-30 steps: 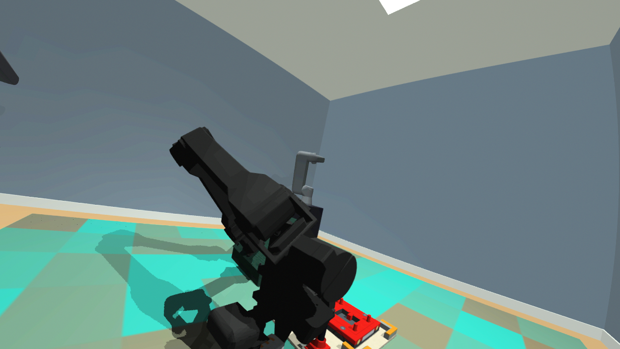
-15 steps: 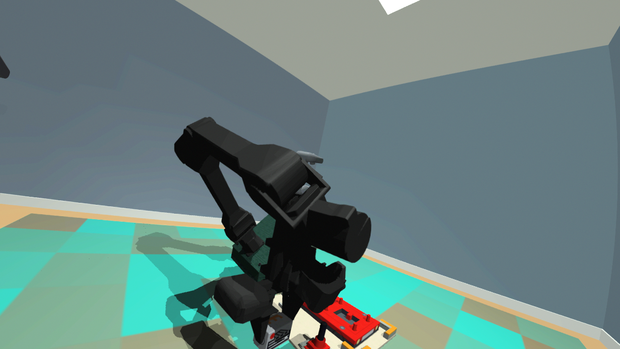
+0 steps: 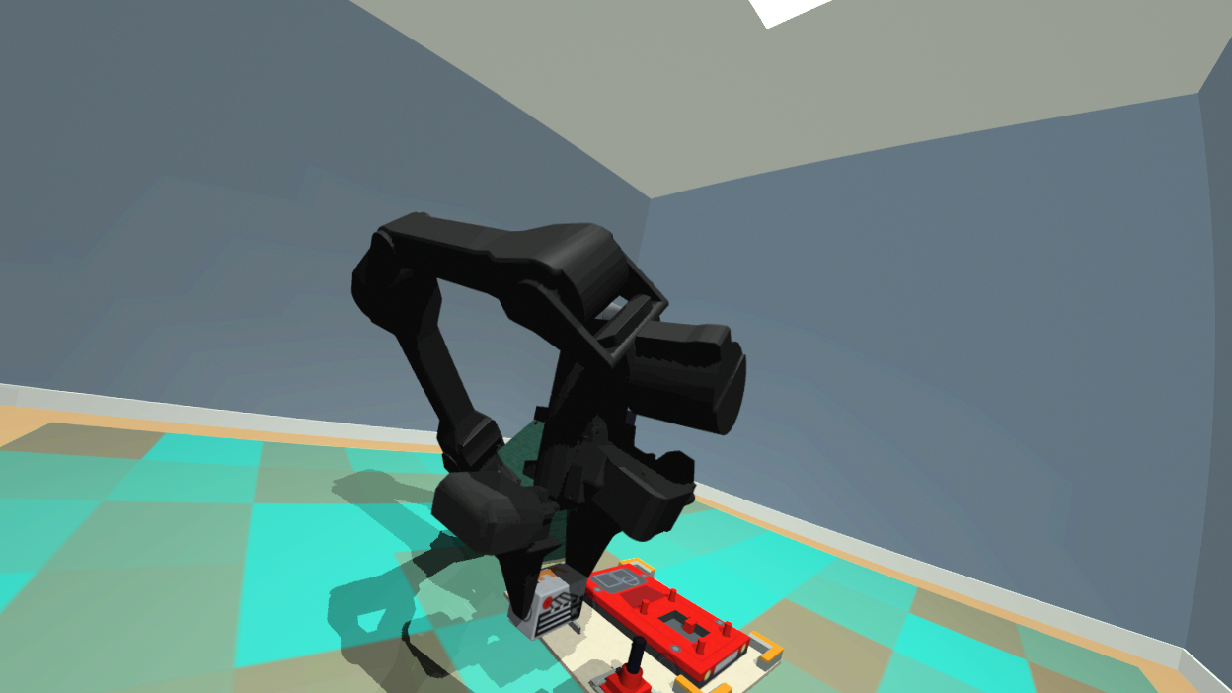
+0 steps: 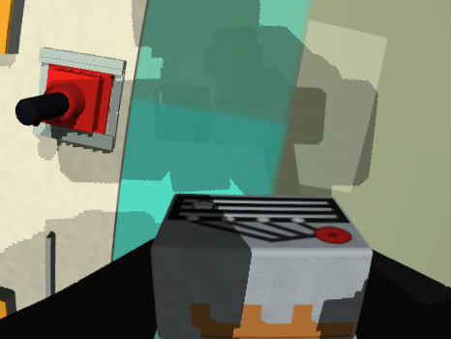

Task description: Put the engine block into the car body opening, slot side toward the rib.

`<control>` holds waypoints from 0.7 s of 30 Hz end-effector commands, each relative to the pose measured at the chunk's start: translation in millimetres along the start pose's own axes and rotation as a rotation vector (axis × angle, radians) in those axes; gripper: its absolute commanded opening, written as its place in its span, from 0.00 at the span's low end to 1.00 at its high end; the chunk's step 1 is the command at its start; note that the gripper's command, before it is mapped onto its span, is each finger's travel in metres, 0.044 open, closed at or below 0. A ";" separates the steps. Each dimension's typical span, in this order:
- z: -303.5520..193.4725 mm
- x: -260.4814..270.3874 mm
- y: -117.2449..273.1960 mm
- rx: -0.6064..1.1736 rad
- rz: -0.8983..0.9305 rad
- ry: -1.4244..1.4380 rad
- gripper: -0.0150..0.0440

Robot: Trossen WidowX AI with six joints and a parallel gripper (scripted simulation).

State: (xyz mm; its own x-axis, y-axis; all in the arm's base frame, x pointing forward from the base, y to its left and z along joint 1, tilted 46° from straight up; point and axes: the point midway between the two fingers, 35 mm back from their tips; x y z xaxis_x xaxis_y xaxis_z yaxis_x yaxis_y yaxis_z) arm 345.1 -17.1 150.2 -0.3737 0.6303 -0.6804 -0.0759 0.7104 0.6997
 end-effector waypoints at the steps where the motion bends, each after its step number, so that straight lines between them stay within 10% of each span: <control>1: -1.6 0.7 14.6 0.003 0.001 -0.004 0.25; 21: -4.1 1.2 12.3 -0.030 -0.009 -0.003 0.25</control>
State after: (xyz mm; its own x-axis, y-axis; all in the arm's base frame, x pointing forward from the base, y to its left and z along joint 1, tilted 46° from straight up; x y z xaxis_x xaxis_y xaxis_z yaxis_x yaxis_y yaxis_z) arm 341.4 -9.2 156.5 -0.3681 0.6305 -0.6833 -0.0835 0.7095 0.6997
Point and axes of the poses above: the point midway between the two fingers, 35 mm back from their tips, its own y axis back along the fingers, its own x axis across the jaws, z = x × y, and after that the axes turned 10 degrees about y, right-handed
